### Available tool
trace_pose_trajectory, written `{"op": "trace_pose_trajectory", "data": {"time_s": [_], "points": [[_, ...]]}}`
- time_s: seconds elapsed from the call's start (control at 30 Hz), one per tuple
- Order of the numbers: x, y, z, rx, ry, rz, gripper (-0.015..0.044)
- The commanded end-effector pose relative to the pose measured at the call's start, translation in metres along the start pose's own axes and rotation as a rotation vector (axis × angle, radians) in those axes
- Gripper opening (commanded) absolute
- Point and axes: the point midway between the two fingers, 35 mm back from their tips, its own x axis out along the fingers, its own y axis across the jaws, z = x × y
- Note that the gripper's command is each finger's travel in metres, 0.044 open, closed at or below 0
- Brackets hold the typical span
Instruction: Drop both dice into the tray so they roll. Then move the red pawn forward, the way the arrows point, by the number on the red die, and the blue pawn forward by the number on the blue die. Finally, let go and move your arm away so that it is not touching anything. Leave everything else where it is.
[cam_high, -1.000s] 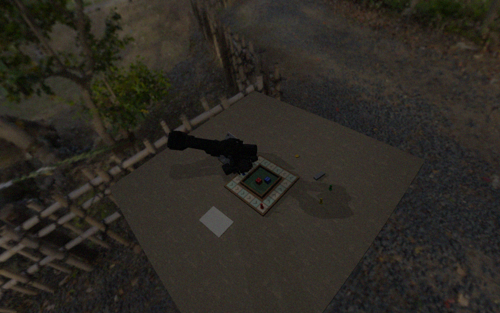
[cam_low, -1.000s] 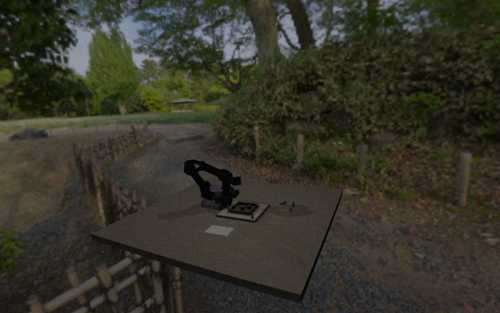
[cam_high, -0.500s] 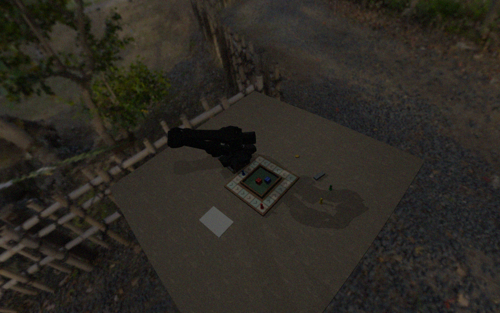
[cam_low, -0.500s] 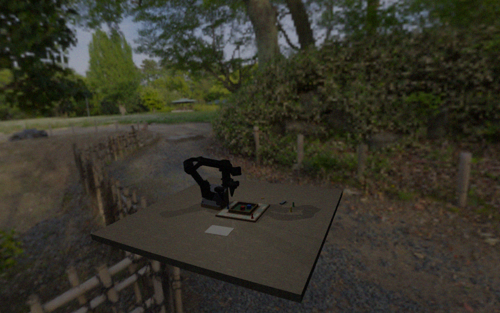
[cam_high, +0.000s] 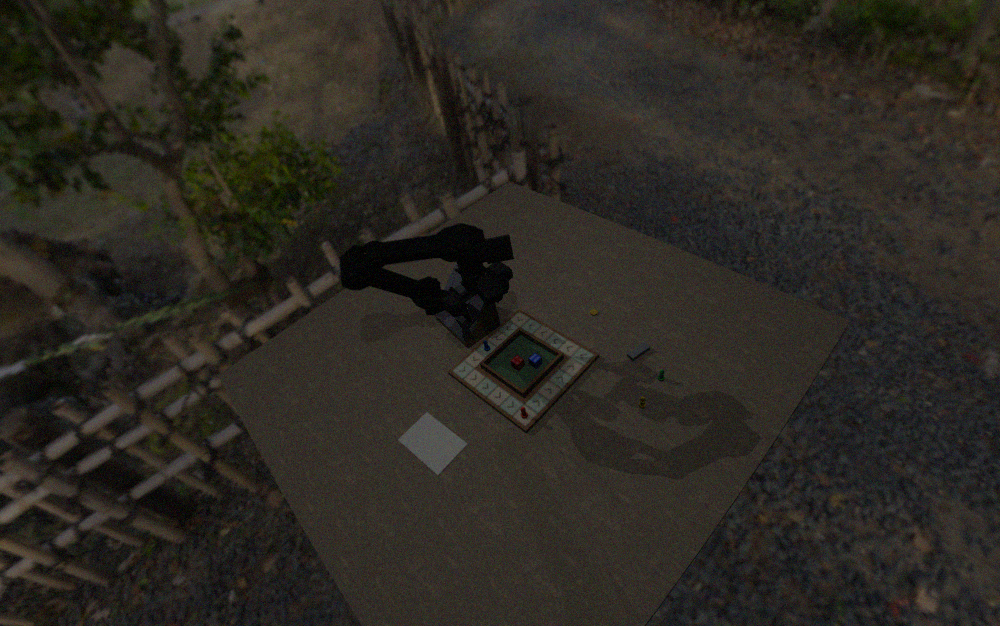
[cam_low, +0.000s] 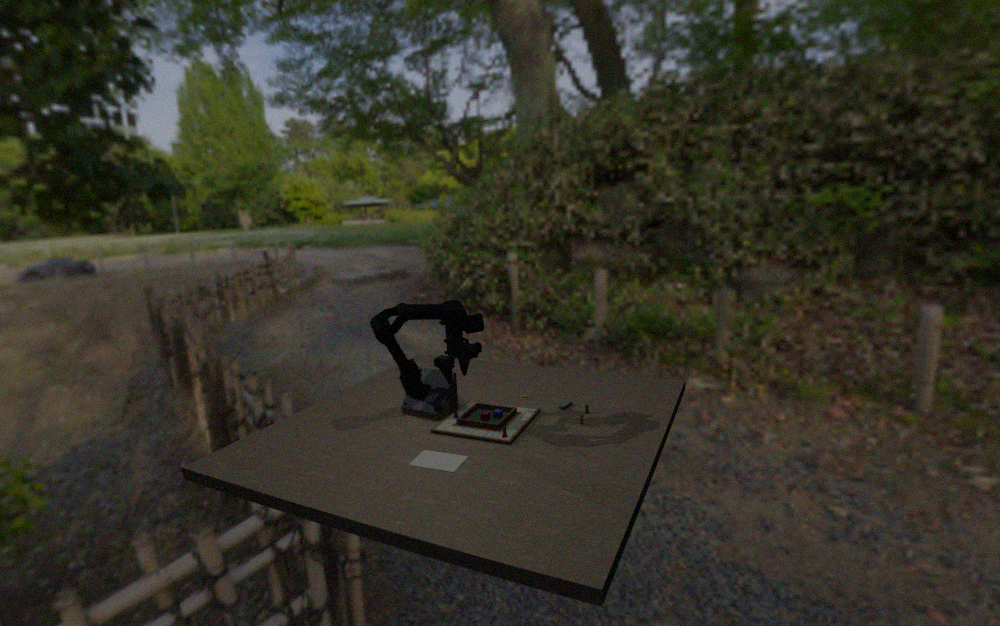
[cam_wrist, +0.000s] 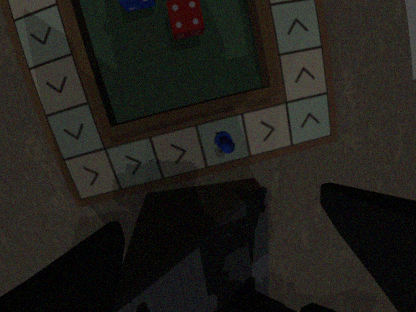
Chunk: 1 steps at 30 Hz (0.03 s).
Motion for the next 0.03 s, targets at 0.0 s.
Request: {"op": "trace_pose_trajectory", "data": {"time_s": [0.0], "points": [[-0.0001, 0.0001, 0.0002, 0.002, -0.004, 0.001, 0.0440]]}}
